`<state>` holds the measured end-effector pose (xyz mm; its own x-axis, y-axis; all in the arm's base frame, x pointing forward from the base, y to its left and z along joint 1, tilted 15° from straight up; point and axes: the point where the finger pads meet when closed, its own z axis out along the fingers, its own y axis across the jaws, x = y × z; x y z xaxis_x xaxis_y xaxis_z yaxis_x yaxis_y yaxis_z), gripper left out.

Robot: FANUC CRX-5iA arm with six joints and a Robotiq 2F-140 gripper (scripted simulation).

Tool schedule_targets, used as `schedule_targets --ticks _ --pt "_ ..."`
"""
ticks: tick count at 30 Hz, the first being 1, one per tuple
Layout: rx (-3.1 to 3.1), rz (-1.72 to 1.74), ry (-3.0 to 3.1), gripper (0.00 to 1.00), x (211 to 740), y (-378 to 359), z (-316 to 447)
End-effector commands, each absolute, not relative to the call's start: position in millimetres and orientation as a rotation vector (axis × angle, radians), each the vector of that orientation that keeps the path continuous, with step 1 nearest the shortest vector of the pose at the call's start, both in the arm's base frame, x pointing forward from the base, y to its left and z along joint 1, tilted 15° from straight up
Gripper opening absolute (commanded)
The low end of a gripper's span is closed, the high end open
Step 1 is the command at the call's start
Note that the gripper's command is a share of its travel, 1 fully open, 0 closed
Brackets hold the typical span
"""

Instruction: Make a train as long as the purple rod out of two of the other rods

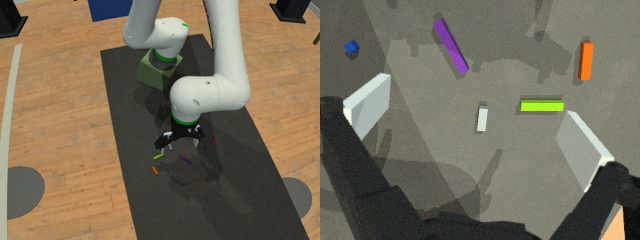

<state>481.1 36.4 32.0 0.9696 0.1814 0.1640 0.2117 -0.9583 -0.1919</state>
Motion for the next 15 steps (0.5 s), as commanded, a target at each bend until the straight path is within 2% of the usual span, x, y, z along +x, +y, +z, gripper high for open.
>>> schedule_targets --ticks 1,15 --pt "-2.924 -0.188 -0.049 1.00 482 27 29" --pt "-2.845 -0.117 0.583 1.00 482 1 21"
